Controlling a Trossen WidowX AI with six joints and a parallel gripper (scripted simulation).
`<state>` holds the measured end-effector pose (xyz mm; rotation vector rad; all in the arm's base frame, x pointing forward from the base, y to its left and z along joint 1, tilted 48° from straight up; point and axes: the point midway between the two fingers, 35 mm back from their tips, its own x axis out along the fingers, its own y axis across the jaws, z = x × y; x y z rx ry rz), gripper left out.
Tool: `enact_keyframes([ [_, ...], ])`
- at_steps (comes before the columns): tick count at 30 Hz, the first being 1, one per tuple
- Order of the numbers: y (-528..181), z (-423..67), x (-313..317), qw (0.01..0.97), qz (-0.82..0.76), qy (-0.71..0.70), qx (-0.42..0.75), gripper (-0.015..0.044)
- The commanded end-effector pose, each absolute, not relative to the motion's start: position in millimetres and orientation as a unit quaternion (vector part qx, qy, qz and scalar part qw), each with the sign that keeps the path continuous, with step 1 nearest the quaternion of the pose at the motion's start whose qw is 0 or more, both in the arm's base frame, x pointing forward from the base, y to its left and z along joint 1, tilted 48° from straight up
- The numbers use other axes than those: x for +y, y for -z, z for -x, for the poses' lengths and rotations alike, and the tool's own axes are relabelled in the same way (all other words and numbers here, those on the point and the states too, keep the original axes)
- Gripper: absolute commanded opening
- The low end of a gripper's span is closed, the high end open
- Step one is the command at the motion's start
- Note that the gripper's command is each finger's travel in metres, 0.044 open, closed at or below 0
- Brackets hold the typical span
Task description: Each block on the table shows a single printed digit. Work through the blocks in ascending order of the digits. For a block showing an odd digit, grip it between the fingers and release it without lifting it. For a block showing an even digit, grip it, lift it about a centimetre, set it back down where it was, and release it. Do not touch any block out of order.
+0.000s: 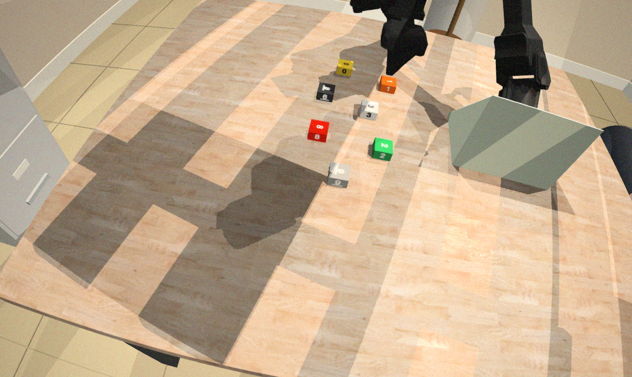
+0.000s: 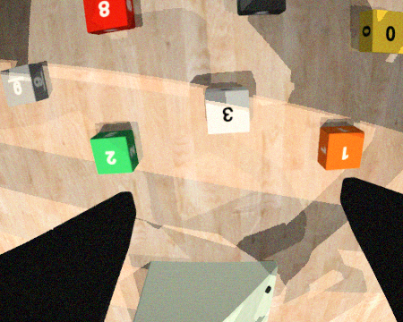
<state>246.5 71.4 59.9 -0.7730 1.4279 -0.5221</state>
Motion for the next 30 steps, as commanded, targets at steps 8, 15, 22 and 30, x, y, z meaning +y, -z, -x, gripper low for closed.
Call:
enact_keyframes([
  [8,-58.2,-246.7,73.2,0.66,0.337,0.232,0.631,0.04],
  [15,-50.4,-245.5,81.3,0.66,0.336,0.231,0.631,0.04],
  [22,15.9,-220.9,139.4,0.66,0.335,0.23,0.631,0.04],
  [30,15.9,-220.9,139.4,0.66,0.335,0.23,0.631,0.04],
])
